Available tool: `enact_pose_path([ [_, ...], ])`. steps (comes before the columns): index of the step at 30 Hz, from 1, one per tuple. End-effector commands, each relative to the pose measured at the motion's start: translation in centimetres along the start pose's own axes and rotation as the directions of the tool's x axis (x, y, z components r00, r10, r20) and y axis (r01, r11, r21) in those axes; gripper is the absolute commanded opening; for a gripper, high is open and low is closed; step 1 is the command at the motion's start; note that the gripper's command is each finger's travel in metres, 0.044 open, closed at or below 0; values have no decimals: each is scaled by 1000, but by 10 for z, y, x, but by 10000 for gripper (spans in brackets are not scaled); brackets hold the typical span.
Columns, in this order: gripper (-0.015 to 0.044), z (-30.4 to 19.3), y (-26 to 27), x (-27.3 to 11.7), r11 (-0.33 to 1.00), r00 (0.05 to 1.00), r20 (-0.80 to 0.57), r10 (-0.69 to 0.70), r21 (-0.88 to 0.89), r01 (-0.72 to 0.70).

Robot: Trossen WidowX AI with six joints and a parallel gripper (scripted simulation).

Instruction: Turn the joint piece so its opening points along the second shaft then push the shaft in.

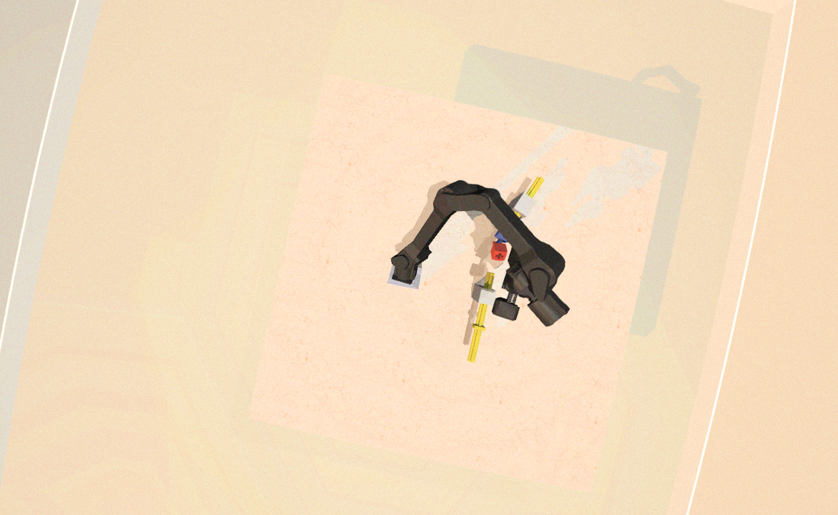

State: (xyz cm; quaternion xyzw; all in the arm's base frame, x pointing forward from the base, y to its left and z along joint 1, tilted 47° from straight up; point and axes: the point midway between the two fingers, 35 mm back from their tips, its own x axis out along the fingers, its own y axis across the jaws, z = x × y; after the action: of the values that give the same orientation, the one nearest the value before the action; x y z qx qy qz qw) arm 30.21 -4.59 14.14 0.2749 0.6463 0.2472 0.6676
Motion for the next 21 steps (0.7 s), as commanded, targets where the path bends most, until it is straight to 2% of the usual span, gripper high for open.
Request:
enact_pose_path([
  [1, 440, -7, 11, 3, 999, 999, -23, 40, 6, -40],
  [5, 440, -7, 11, 4, 998, 999, -26, 40, -38, -41],
  [13, 440, -7, 11, 7, 961, 998, -37, 41, -272, -50],
  [21, 440, -7, 11, 10, 870, 998, -48, 43, -490, -61],
])
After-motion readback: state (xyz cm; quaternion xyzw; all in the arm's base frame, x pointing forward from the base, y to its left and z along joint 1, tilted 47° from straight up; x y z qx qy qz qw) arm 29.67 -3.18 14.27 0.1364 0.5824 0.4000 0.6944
